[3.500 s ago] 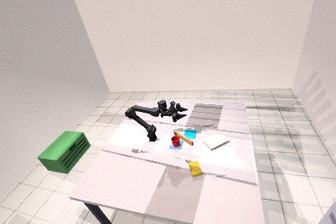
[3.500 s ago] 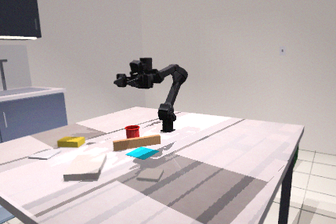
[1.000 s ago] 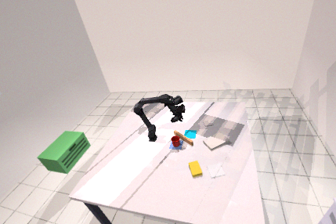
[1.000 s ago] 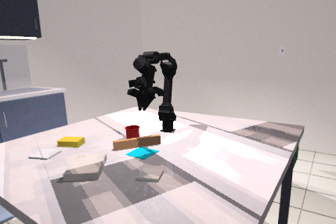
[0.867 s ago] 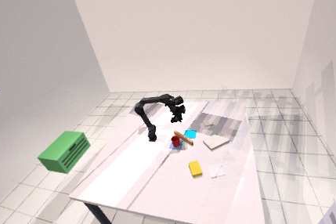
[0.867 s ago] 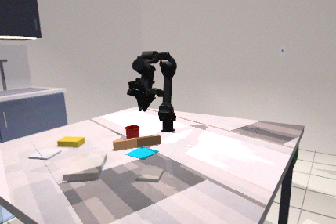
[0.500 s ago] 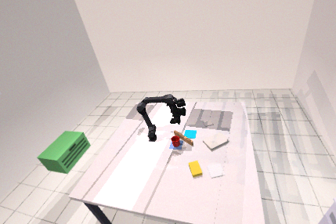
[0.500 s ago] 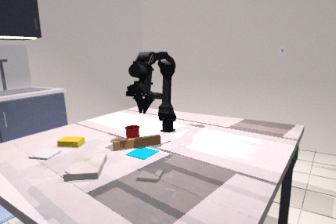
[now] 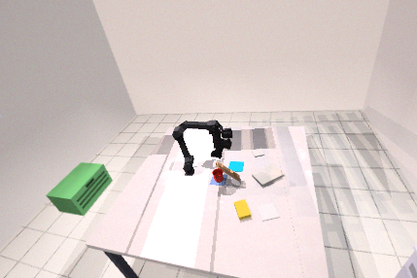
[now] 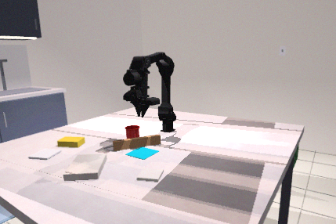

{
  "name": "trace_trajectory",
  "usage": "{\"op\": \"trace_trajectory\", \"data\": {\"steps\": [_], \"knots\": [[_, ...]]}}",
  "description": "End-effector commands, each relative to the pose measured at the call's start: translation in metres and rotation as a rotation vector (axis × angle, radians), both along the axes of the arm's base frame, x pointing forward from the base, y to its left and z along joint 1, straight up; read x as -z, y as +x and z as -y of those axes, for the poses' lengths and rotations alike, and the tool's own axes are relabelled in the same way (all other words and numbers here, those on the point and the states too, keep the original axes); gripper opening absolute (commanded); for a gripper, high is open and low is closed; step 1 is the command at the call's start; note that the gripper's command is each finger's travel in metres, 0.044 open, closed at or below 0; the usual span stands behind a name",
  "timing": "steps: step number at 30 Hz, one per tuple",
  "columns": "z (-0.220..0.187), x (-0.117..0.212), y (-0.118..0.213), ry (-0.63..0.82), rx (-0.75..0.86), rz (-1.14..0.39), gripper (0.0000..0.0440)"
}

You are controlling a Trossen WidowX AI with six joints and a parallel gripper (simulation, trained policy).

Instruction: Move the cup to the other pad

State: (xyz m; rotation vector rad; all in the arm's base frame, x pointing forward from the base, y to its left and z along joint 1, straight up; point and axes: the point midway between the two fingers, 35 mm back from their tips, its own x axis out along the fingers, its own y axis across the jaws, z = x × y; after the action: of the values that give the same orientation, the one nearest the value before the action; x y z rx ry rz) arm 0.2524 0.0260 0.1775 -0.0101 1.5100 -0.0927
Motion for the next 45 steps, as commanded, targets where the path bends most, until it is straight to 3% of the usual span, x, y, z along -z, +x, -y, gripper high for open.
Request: {"op": "trace_trajectory", "data": {"steps": [1, 23, 40, 45], "knots": [[0.005, 0.007, -0.002, -0.012, -0.005, -0.031, 0.0104], [0.035, 0.059, -0.009, -0.036, -0.068, -0.143, 0.0151], [0.045, 0.11, -0.015, -0.01, -0.227, -0.2, 0.0161], [0.047, 0.121, -0.017, -0.007, -0.305, -0.211, 0.0052]]}}
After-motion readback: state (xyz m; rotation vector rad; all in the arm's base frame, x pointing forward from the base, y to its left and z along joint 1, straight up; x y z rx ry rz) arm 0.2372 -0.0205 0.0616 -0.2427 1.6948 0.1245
